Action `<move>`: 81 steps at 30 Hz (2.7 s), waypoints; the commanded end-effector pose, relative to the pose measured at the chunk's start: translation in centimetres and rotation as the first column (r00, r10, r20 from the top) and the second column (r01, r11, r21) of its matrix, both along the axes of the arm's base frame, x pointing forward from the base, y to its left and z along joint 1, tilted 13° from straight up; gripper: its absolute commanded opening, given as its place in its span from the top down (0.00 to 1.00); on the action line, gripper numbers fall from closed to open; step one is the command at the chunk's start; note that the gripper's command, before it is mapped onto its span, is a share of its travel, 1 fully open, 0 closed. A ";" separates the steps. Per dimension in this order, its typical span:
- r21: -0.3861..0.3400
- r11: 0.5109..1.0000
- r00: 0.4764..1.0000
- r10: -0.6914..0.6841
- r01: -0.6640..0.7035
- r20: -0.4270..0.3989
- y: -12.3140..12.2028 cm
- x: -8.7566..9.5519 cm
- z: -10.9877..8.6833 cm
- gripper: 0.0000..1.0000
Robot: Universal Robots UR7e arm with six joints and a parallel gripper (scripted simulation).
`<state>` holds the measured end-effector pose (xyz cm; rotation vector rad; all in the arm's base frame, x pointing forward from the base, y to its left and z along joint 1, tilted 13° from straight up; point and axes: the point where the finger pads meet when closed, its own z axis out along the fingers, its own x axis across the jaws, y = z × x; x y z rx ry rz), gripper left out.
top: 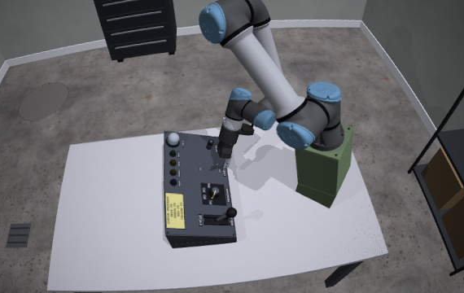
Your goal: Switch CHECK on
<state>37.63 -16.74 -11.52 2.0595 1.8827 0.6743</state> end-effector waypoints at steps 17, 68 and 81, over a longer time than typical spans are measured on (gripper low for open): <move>-0.001 1.000 1.000 0.000 0.000 0.001 -0.1 0.1 -0.2 1.00; -0.001 1.000 1.000 0.000 0.000 0.001 -0.2 0.9 0.3 1.00; -0.001 1.000 1.000 0.000 0.000 0.001 -0.3 1.8 0.8 1.00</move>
